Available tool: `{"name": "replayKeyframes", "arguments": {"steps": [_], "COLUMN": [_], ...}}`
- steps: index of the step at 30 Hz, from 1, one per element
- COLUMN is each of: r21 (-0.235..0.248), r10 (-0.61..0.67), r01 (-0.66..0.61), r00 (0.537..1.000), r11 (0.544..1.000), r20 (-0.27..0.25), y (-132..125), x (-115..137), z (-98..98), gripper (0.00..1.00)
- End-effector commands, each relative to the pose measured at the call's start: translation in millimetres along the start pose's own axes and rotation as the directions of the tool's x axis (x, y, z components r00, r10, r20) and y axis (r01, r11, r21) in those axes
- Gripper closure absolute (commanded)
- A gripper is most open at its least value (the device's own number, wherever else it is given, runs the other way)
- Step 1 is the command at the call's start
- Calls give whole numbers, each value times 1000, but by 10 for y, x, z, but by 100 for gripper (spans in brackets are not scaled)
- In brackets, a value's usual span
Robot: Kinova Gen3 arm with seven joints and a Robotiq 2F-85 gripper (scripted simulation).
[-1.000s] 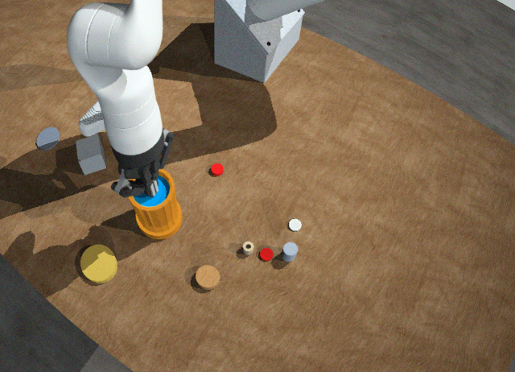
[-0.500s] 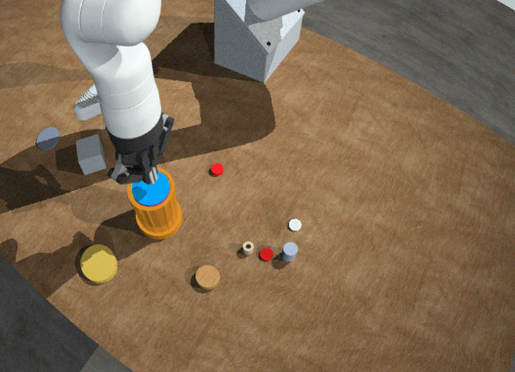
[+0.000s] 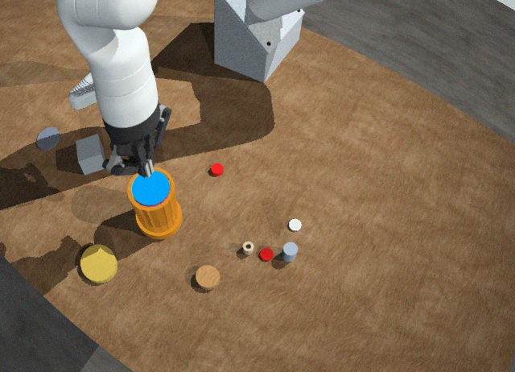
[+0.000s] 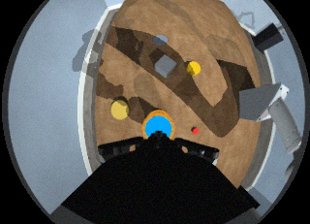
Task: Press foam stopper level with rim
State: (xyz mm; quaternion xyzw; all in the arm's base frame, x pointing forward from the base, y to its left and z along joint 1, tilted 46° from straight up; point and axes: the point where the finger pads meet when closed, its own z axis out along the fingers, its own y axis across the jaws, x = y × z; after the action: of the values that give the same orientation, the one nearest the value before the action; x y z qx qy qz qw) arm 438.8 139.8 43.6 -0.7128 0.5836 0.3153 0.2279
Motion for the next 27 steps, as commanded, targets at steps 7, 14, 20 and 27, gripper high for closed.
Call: {"name": "replayKeyframes", "arguments": {"steps": [7,14,20,27], "r21": [4,4,4,4], "r10": [1,1,1,1], "r01": [-1,-1,-1,-1], "r00": [1000,1000,1000,1000], "r11": [1000,1000,1000,1000], "r20": [-2,-2,-2,-2], "y": [-8,-8,-8,-8], "x": [9,9,9,9], "z": [-21,-21,-20,84], "gripper": [100,100,100,100]}}
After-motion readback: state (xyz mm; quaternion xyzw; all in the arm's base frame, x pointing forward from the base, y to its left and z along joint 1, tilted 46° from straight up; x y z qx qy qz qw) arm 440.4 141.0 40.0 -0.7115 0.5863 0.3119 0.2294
